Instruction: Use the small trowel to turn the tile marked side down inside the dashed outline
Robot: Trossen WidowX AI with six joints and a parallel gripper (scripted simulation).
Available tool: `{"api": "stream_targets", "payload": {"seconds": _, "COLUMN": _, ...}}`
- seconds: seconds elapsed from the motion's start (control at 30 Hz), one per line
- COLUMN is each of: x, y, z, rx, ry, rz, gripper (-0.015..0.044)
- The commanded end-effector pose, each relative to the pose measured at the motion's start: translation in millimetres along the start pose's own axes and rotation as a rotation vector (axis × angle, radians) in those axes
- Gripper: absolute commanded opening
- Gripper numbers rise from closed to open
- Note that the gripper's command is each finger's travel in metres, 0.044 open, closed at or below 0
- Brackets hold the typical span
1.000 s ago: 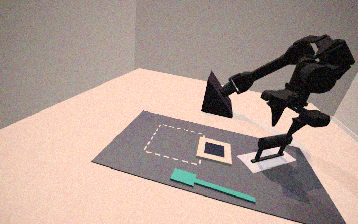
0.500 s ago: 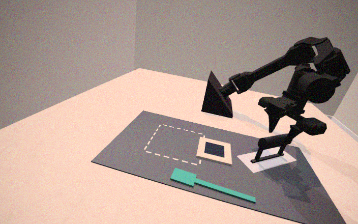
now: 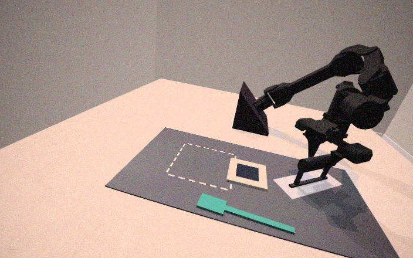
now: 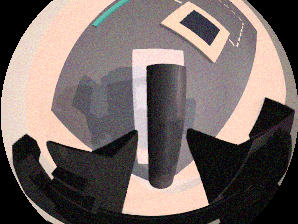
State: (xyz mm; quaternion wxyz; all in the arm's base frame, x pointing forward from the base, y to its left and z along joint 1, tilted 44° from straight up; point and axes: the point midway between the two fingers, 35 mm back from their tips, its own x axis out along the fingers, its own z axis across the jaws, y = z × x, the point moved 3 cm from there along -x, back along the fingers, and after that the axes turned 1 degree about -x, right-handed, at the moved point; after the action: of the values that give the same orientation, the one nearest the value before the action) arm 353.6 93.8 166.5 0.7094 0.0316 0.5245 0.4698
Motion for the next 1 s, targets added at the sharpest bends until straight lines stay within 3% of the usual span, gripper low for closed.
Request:
{"api": "stream_targets", "payload": {"seconds": 0.0, "x": 0.7, "y": 0.0, "z": -0.6, "rx": 0.005, "ry": -0.001, "rz": 0.000, "gripper": 0.0165}}
{"api": "stream_targets", "payload": {"seconds": 0.1, "x": 0.7, "y": 0.0, "z": -0.6, "rx": 0.005, "ry": -0.001, "rz": 0.000, "gripper": 0.0130}}
{"api": "stream_targets", "payload": {"seconds": 0.8, "x": 0.7, "y": 0.0, "z": -0.6, "rx": 0.010, "ry": -0.001, "rz": 0.000, "gripper": 0.0130}}
{"api": "stream_targets", "payload": {"seconds": 0.97, "x": 0.7, "y": 0.0, "z": -0.6, "rx": 0.137, "ry": -0.001, "rz": 0.000, "gripper": 0.0130}}
